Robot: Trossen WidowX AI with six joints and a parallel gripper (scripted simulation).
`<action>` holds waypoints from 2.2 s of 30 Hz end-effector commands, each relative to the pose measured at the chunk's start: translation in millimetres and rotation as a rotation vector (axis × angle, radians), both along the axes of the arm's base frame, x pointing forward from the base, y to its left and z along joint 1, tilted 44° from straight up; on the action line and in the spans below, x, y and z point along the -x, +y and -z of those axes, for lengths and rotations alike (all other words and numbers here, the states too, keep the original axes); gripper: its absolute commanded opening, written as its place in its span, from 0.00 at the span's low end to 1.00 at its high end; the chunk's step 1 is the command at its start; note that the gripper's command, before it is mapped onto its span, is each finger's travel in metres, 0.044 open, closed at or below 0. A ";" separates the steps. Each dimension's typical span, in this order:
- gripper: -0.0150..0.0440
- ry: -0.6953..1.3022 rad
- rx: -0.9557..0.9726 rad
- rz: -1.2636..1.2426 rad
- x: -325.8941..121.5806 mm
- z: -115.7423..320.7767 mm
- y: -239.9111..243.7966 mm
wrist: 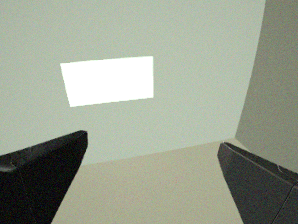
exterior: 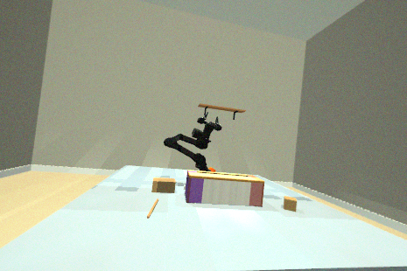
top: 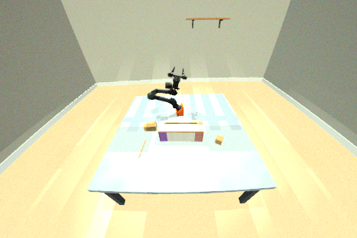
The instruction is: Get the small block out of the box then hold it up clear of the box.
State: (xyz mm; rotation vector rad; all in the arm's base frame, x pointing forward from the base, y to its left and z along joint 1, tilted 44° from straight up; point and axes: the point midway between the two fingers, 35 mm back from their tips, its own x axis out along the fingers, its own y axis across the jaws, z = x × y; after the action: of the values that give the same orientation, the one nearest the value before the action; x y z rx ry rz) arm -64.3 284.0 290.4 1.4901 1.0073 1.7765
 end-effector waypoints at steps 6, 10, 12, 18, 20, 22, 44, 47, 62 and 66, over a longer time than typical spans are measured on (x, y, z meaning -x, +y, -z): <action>0.93 0.080 0.278 0.133 -37.5 36.9 57.5; 0.93 0.174 0.511 0.275 -81.3 74.5 91.2; 0.93 0.231 0.627 0.358 -106.8 95.1 101.7; 0.93 0.419 0.938 0.625 -183.1 152.6 103.1; 0.93 0.477 1.021 0.708 -204.1 167.5 95.8; 0.93 0.536 1.101 0.793 -224.2 181.2 85.6; 0.93 1.118 1.848 1.775 -337.9 213.8 -131.3; 0.93 1.168 1.945 1.896 -340.6 200.8 -161.4; 0.93 1.210 2.062 2.024 -343.1 184.3 -194.7; 0.93 1.210 2.065 2.024 -344.3 189.2 -198.3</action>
State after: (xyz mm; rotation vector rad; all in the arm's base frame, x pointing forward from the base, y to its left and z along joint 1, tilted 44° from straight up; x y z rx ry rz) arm 278.9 89.3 104.9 0.7017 0.4485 -1.4924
